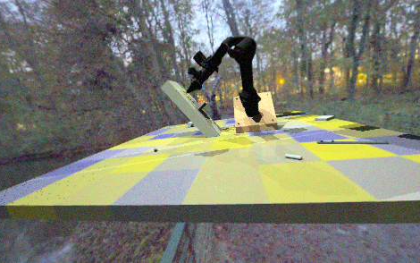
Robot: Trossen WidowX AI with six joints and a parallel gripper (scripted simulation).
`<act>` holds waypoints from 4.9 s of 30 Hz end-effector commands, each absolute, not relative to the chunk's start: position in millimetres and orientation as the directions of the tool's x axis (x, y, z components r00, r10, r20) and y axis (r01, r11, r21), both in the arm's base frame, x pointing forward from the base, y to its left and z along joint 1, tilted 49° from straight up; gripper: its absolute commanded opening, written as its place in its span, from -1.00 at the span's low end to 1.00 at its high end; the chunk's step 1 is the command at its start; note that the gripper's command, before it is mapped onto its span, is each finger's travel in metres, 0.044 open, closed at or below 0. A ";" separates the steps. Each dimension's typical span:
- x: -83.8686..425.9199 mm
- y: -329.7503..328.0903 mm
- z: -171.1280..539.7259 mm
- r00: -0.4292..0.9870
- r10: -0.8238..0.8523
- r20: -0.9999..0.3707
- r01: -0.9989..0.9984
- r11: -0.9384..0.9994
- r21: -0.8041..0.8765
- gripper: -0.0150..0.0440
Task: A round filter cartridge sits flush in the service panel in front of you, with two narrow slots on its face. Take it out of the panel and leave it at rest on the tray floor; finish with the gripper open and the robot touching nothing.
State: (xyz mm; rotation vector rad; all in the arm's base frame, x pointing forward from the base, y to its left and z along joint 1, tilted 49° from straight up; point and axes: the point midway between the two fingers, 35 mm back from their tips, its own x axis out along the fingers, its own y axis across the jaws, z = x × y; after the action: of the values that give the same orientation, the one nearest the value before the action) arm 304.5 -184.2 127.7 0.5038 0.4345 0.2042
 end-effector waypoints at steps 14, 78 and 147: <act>307.6 -180.8 118.2 0.888 0.292 -0.354 -0.073 0.852 0.519 -0.17; 311.2 -180.5 119.2 0.888 0.292 -0.354 -0.073 0.852 0.519 -0.17; 324.6 -176.4 115.7 0.889 0.292 -0.353 -0.074 0.852 0.519 -0.17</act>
State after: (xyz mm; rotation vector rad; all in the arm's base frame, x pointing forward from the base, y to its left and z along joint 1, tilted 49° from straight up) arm 322.1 -177.2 119.3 0.5142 0.4304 0.2044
